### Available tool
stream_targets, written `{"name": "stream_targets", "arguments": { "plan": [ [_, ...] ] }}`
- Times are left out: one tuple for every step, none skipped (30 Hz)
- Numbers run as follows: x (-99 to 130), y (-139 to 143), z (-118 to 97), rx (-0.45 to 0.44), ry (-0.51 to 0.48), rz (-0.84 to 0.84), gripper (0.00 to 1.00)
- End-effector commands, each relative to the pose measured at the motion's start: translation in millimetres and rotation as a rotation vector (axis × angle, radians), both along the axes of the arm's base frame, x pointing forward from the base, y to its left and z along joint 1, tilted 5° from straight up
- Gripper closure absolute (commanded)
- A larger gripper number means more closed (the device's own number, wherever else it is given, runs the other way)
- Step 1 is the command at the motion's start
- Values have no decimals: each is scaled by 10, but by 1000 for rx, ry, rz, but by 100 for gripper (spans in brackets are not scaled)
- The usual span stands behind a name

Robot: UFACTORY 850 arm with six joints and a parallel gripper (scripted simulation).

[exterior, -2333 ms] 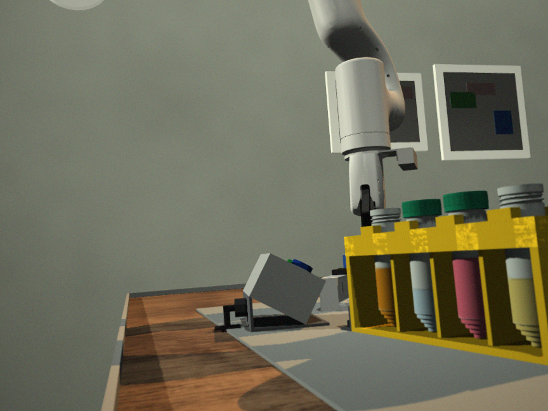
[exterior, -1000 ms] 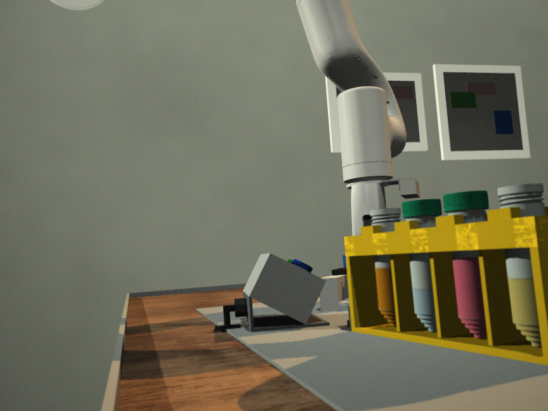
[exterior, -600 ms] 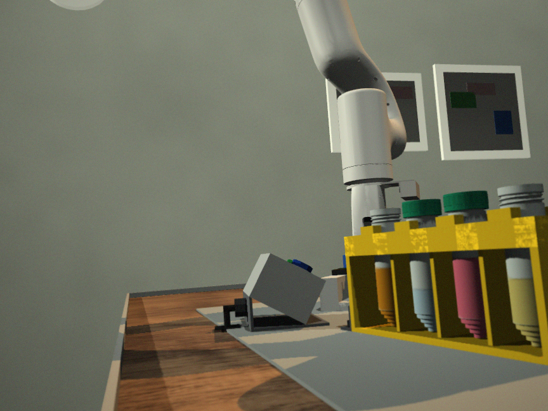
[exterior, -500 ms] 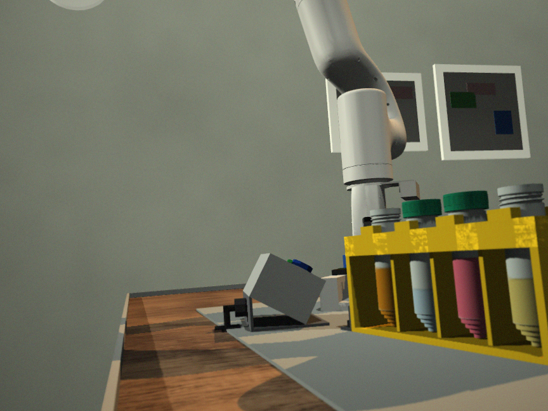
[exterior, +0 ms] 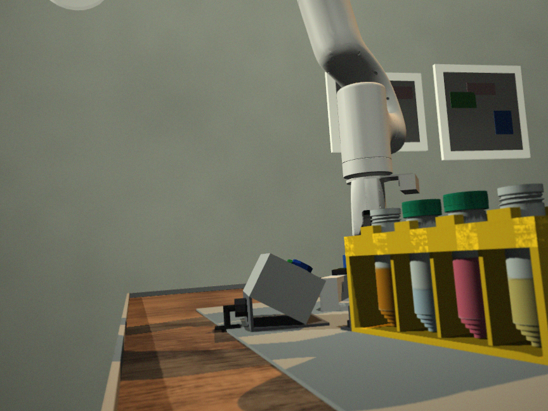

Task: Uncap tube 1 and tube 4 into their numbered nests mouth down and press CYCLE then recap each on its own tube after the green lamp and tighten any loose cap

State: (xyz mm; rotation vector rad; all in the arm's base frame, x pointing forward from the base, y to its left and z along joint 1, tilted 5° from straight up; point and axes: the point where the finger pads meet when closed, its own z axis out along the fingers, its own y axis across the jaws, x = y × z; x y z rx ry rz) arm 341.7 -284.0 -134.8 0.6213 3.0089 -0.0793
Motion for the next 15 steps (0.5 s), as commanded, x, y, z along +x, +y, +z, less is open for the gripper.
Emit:
{"name": "stream_targets", "arguments": {
  "plan": [
    [-7,10,243,-1,-1,0,54],
    [-10,14,292,-1,-1,0,54],
    [-13,17,342,-1,-1,0,54],
    [-16,20,392,-1,-1,0,54],
    [-19,23,442,-1,-1,0,54],
    [-22,26,492,-1,-1,0,54],
    [-24,30,541,-1,-1,0,54],
    [-27,33,591,-1,-1,0,54],
    [-27,33,591,-1,-1,0,54],
    [-27,33,591,-1,-1,0,54],
    [-30,36,641,-1,-1,0,54],
    [-33,39,691,-1,-1,0,54],
    [-36,43,741,-1,-1,0,54],
    [-39,46,790,-1,-1,0,54],
    [-42,49,840,-1,-1,0,54]
  ]
}}
